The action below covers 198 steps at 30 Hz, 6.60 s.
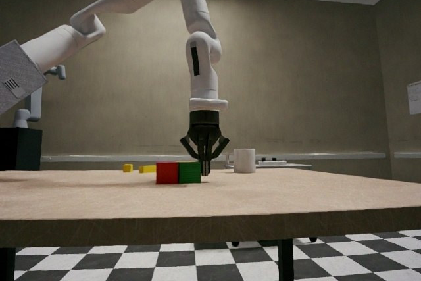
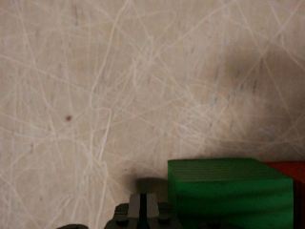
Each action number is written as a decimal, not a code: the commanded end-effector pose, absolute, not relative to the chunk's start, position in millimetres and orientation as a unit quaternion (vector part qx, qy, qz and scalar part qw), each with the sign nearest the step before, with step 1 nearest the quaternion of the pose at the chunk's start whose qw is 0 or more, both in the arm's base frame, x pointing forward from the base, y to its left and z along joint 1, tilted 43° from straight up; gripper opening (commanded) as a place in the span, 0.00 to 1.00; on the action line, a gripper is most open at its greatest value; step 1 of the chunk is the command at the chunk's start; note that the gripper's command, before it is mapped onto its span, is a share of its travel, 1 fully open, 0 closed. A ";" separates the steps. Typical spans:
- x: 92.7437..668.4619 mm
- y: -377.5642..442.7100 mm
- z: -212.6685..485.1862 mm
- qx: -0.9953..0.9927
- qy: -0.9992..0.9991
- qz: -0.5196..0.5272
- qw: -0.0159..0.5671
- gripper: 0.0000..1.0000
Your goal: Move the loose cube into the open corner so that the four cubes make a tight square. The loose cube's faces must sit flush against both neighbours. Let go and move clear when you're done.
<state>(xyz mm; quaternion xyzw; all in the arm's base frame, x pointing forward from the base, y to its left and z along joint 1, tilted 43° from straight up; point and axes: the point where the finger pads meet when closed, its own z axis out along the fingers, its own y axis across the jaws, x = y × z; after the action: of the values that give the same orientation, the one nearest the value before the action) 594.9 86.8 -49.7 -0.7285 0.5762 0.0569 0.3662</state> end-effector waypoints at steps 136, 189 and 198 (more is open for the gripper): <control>567.8 29.7 21.6 -0.728 0.577 0.057 0.366 0.10; 567.3 29.3 21.1 -0.724 0.582 0.060 0.365 0.53; 566.3 28.5 19.7 -0.714 0.595 0.067 0.364 0.53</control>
<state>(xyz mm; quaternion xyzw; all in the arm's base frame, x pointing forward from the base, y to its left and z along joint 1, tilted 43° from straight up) 566.3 29.6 19.7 -0.7163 0.5915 0.0656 0.3643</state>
